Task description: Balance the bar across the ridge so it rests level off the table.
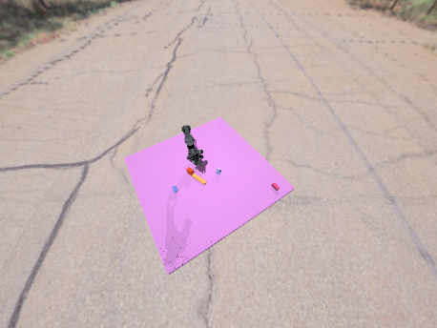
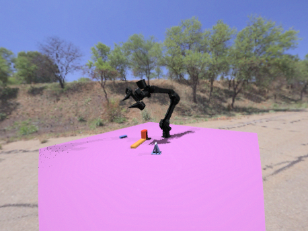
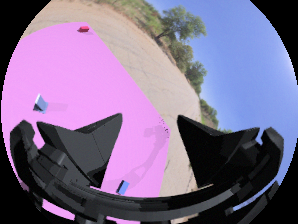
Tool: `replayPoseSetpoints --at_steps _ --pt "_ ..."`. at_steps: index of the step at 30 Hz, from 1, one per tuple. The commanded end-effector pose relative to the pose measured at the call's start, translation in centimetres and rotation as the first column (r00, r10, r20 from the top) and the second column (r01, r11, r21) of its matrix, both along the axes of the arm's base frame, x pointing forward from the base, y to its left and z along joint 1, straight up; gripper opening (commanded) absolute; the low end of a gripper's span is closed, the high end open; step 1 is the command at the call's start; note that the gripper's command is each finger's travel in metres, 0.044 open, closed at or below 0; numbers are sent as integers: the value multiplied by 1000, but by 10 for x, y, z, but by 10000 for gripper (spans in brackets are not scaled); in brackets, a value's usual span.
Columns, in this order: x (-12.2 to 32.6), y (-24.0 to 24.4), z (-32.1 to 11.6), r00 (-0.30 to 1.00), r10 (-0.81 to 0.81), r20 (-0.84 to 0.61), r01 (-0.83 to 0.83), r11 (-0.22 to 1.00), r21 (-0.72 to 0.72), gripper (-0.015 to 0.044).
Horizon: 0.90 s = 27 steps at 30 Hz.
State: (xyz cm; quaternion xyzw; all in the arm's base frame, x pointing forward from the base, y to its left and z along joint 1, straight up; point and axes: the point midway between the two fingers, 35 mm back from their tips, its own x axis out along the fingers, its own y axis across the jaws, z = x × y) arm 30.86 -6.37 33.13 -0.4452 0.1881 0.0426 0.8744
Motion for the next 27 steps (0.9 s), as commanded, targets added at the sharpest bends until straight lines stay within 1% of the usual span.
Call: replayPoseSetpoints --at_steps 1,7,13,20,27 --pt "-1 -7 -28 989 -46 -142 56 996 68 315" --pt "-8 -14 -66 932 -94 -351 151 979 139 315" --pt "-23 -18 -99 828 -125 -547 260 950 176 315" --pt "-48 -20 -129 654 -141 -744 390 905 171 315" --pt "-77 -20 -148 433 -135 -891 505 855 116 315"
